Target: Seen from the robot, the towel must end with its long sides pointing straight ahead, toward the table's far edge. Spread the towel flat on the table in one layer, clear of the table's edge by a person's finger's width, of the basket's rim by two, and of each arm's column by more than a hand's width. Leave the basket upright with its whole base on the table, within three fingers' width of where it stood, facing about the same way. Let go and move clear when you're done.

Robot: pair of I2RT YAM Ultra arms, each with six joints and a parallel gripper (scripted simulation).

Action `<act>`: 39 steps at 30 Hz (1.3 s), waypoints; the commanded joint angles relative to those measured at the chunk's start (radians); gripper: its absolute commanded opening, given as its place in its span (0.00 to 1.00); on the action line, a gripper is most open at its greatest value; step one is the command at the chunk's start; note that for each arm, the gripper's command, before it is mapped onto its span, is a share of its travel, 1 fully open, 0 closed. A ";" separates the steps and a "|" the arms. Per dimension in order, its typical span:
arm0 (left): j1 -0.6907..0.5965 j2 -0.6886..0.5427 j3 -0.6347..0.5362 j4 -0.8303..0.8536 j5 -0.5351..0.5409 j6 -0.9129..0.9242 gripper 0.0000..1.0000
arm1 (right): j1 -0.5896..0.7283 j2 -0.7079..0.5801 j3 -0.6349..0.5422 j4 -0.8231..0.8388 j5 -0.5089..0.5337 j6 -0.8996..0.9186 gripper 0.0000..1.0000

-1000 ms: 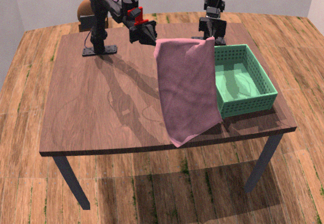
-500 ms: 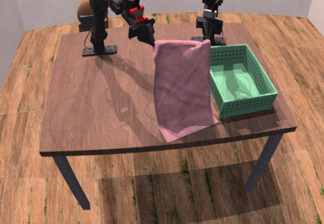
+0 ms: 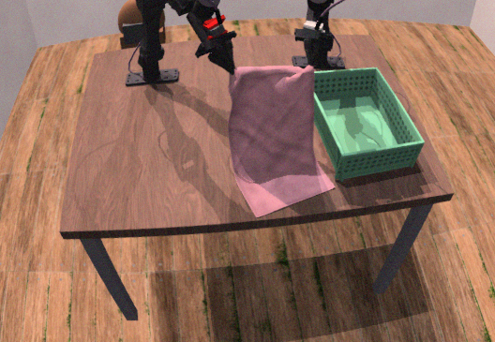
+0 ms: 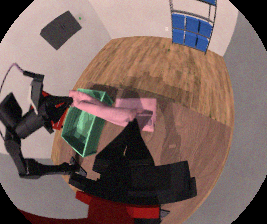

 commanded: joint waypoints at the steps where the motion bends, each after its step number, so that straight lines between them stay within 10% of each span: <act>1: -0.024 -0.035 0.035 -0.147 -0.008 -0.007 0.00 | 0.028 -0.039 0.029 -0.163 0.009 -0.006 0.00; 14: -0.064 -0.088 -0.136 -0.268 -0.005 -0.009 0.00 | 0.079 -0.051 -0.062 -0.358 0.010 -0.004 0.00; 27: -0.161 -0.399 -0.749 0.038 -0.005 -0.006 0.00 | 0.184 -0.312 -0.633 -0.084 0.007 -0.005 0.00; 39: -0.235 -0.555 -1.048 0.191 -0.006 -0.006 0.00 | 0.262 -0.445 -0.935 0.096 0.007 -0.006 0.00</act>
